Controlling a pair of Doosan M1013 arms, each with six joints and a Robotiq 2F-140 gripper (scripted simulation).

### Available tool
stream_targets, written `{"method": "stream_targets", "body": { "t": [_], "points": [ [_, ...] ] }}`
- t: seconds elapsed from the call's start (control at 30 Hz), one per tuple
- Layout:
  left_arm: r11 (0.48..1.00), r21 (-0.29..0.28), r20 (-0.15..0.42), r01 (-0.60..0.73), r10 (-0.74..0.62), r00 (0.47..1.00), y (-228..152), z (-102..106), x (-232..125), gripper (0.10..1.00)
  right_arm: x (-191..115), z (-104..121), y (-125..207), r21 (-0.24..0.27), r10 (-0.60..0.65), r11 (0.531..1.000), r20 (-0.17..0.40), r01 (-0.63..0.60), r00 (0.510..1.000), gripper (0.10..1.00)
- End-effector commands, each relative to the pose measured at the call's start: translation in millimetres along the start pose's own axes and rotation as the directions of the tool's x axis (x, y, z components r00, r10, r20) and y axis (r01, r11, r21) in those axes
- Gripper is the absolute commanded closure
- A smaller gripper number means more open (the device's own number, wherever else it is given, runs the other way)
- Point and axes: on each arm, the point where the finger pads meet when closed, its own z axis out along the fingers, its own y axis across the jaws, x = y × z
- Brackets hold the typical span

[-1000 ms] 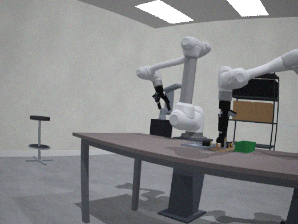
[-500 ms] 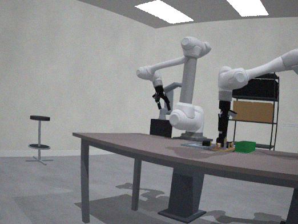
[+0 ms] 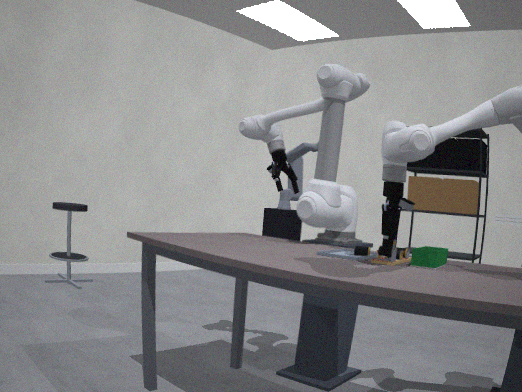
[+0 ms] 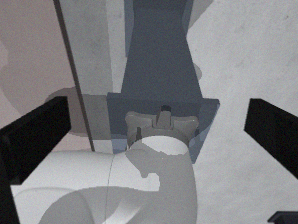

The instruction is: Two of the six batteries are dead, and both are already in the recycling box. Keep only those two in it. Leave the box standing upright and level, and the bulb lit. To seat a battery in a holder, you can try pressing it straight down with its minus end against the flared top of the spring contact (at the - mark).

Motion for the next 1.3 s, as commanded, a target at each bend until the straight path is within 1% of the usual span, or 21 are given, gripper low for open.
{"method": "stream_targets", "body": {
  "t": [0.0, 0.17, 1.27],
  "points": [
    [1.000, 0.001, 0.000, -0.002, 0.002, 1.000, 1.8, 8.5, 2.6, 0.854, -3.8, 1.9, -0.5, 0.004, -0.001, 1.000, 0.007, 0.001, 1.000, 0.098],
    [1.000, 0.000, 0.001, -0.002, 0.002, 1.000, 2.5, 13.1, 2.0, 0.854, -3.8, 1.9, -0.5, 0.004, -0.001, 1.000, 0.007, 0.001, 1.000, 0.098],
    [1.000, 0.000, 0.001, -0.002, 0.002, 1.000, 2.4, 13.8, 2.1, 0.854, -3.8, 1.9, -0.5, 0.004, -0.001, 1.000, 0.007, 0.001, 1.000, 0.098]
  ]
}}
